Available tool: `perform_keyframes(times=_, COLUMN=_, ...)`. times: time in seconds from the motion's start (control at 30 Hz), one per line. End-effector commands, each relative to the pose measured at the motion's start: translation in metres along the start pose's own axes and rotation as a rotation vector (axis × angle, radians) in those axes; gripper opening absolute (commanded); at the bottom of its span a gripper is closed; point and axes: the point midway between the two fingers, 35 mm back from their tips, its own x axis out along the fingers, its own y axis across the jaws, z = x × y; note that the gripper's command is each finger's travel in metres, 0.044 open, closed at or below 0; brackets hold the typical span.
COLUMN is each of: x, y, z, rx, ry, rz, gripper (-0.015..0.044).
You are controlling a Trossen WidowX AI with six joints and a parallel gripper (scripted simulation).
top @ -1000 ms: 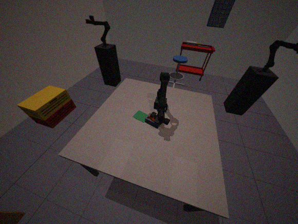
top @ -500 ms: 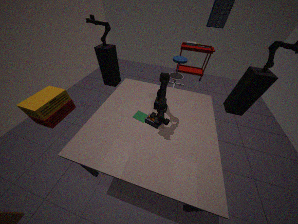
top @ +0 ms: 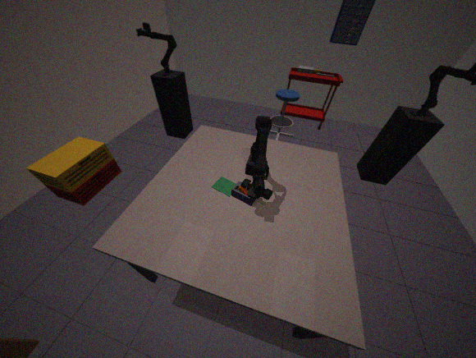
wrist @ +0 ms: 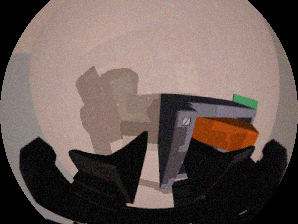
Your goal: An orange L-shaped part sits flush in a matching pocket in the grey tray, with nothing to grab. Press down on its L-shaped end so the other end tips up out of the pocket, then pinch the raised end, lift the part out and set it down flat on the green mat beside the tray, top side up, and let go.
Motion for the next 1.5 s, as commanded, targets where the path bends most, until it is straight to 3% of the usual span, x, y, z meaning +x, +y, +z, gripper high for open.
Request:
perform_keyframes(times=0.0, x=-0.006, y=0.004, z=0.003, rx=0.005, ry=-0.011, rz=0.002, gripper=0.0180)
perform_keyframes(times=0.13, x=-0.017, y=0.003, z=0.004, rx=0.005, ry=-0.011, rz=0.002, gripper=0.0180)
perform_keyframes(times=0.37, x=-0.103, y=-0.008, z=0.002, rx=0.005, ry=-0.011, rz=0.001, gripper=0.0180)
perform_keyframes(times=1.33, x=-0.100, y=-0.006, z=0.005, rx=0.012, ry=-0.025, rz=0.011, gripper=0.0180)
perform_keyframes(times=1.47, x=-0.100, y=-0.012, z=0.006, rx=-0.120, ry=-0.025, rz=0.008, gripper=0.0280)
